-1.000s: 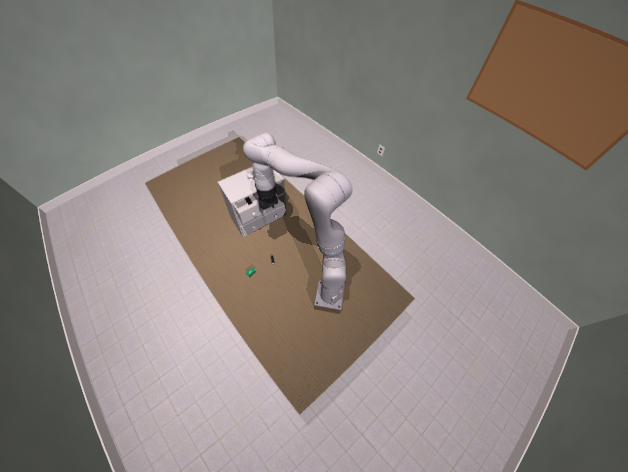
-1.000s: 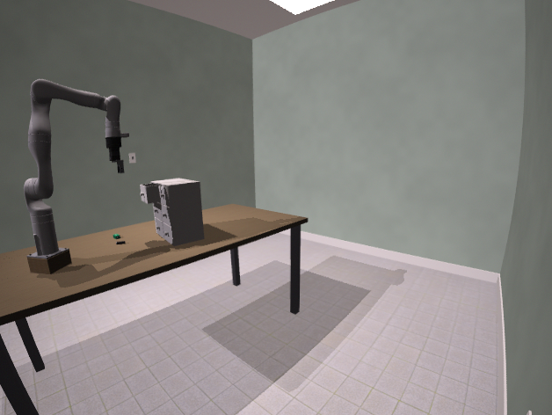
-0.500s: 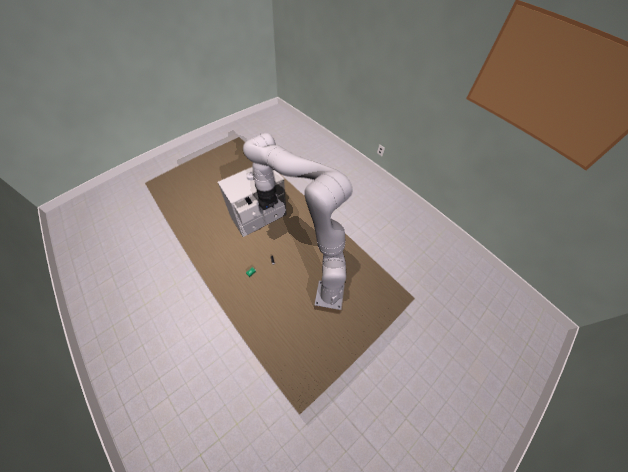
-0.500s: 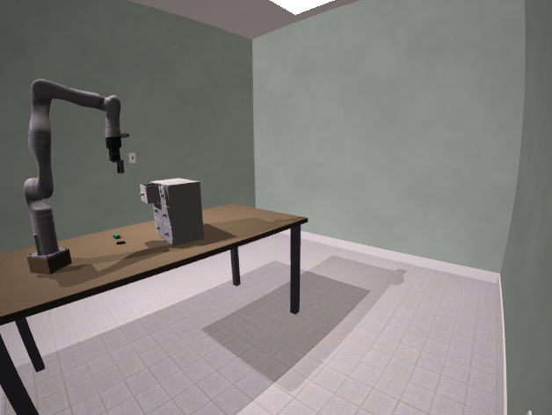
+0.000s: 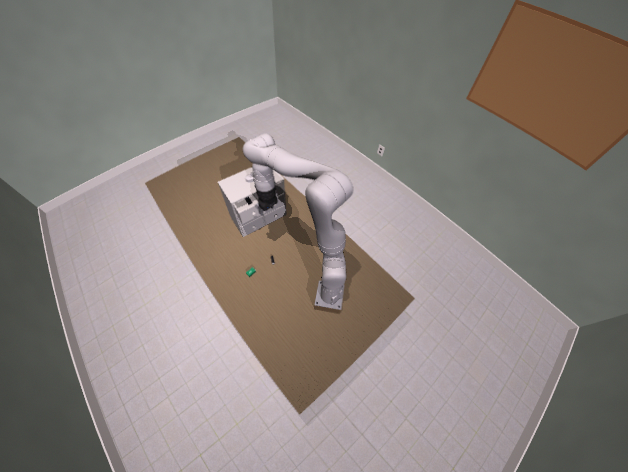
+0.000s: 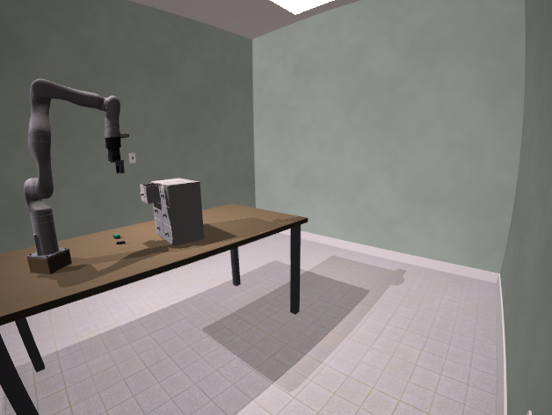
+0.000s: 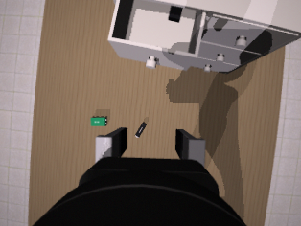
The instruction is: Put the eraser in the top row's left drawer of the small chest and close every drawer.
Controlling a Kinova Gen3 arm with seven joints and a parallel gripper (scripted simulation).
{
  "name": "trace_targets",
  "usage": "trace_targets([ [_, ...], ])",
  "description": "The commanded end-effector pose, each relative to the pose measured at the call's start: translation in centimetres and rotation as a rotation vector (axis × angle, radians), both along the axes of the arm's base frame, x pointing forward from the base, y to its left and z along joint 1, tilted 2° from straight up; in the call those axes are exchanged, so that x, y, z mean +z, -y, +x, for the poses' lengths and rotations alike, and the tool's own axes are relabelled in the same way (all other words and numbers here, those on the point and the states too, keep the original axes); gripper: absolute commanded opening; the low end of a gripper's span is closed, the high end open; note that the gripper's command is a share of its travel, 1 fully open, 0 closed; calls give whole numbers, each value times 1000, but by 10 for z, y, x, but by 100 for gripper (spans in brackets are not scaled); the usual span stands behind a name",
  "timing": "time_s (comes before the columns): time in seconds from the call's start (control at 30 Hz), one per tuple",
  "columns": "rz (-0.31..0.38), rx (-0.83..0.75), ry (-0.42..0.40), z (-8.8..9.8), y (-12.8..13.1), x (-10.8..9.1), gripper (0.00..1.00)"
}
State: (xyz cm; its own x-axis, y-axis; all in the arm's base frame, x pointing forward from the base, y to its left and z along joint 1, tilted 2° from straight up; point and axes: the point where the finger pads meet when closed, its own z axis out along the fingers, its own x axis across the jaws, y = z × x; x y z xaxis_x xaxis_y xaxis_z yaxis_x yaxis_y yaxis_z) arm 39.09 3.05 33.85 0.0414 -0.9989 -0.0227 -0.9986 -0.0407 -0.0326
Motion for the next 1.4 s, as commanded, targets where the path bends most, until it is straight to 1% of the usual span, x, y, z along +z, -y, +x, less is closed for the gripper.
trace_targets([
  [0.0, 1, 31, 2, 0, -1, 1, 100],
  [0.13, 0, 66, 3, -1, -2, 0, 100],
  [0.37, -4, 213, 6, -3, -8, 0, 100],
  [0.6, -10, 396, 11, -7, -15, -1, 100],
  [0.67, -10, 396, 11, -7, -15, -1, 100],
  [1.17, -25, 886, 23, -21, -30, -3, 100],
  [1.23, -25, 886, 23, -21, -30, -3, 100],
  [1.37, -29, 1033, 27, -26, -34, -4, 100],
])
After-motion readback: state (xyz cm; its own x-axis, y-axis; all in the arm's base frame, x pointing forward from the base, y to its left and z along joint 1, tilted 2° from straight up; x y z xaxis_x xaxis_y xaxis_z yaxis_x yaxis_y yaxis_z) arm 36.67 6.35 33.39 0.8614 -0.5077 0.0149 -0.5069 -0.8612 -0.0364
